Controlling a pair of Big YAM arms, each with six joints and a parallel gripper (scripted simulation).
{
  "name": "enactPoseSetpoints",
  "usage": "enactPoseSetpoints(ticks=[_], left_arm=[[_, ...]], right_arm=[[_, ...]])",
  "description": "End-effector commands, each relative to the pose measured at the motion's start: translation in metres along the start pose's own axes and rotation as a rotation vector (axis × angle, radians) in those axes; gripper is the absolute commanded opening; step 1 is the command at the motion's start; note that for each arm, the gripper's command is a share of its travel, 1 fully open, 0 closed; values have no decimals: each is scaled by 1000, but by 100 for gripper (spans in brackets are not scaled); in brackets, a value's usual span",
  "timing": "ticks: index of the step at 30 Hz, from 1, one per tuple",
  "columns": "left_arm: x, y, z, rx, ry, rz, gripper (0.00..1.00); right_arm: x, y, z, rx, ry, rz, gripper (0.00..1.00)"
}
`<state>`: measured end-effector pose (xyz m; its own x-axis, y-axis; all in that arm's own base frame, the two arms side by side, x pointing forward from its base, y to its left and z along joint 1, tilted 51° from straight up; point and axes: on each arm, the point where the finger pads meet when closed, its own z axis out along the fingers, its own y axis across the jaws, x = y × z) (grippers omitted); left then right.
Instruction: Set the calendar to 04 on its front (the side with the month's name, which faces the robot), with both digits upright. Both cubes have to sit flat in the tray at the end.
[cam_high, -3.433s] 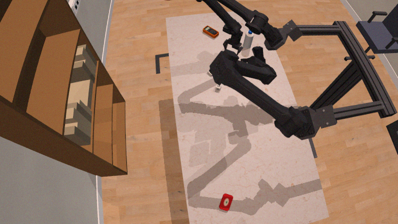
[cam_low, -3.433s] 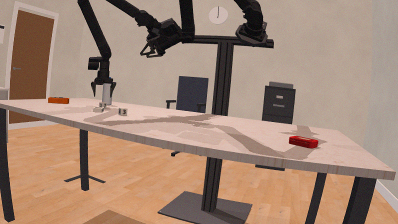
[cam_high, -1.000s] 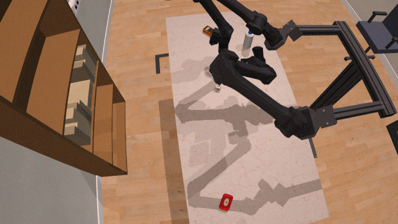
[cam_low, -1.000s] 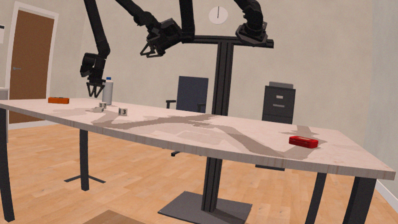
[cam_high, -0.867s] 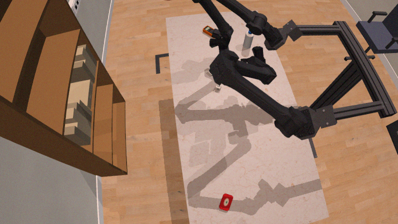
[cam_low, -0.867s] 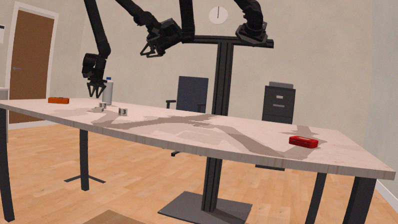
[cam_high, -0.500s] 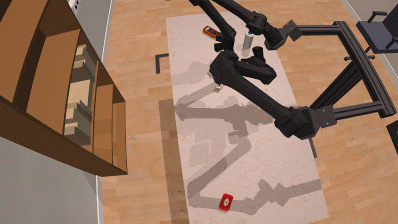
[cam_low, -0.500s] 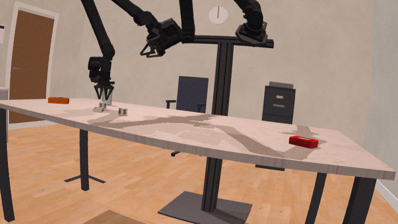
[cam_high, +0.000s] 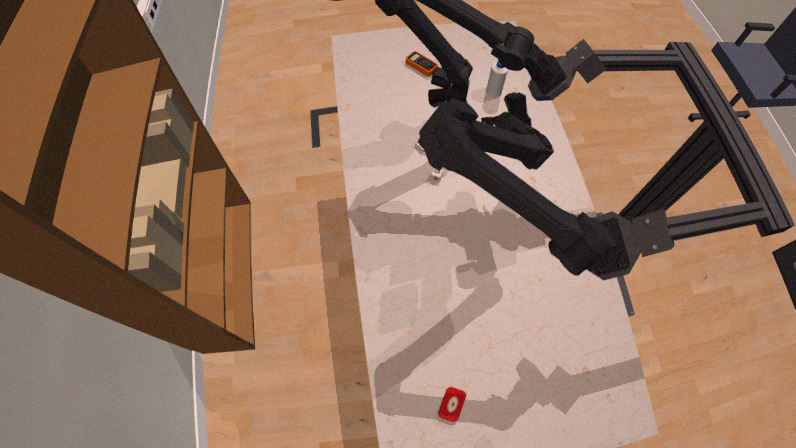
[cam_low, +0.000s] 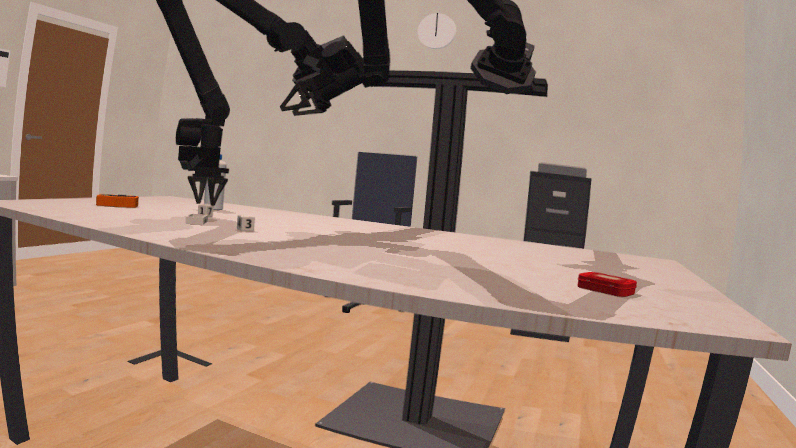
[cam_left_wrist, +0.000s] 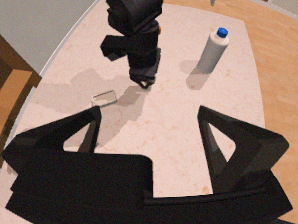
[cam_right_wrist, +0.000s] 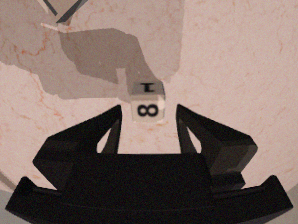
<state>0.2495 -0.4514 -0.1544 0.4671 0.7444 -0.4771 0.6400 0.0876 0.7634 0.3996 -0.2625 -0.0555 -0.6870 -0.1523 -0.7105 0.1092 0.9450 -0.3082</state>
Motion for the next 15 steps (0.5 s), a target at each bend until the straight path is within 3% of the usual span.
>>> enactPoseSetpoints(ticks=[1, 11, 12, 15], left_arm=[[-7, 5, 1, -12, -14, -8, 100], [-7, 5, 1, -12, -14, -8, 100], [-7, 5, 1, -12, -14, -8, 100], [-7, 5, 1, -12, -14, -8, 100]], right_arm=[[-2, 4, 9, -5, -7, -18, 55], [-2, 5, 21, -5, -7, -18, 55], [8, 5, 17, -7, 11, -6, 47], [5, 3, 16, -2, 5, -7, 42]])
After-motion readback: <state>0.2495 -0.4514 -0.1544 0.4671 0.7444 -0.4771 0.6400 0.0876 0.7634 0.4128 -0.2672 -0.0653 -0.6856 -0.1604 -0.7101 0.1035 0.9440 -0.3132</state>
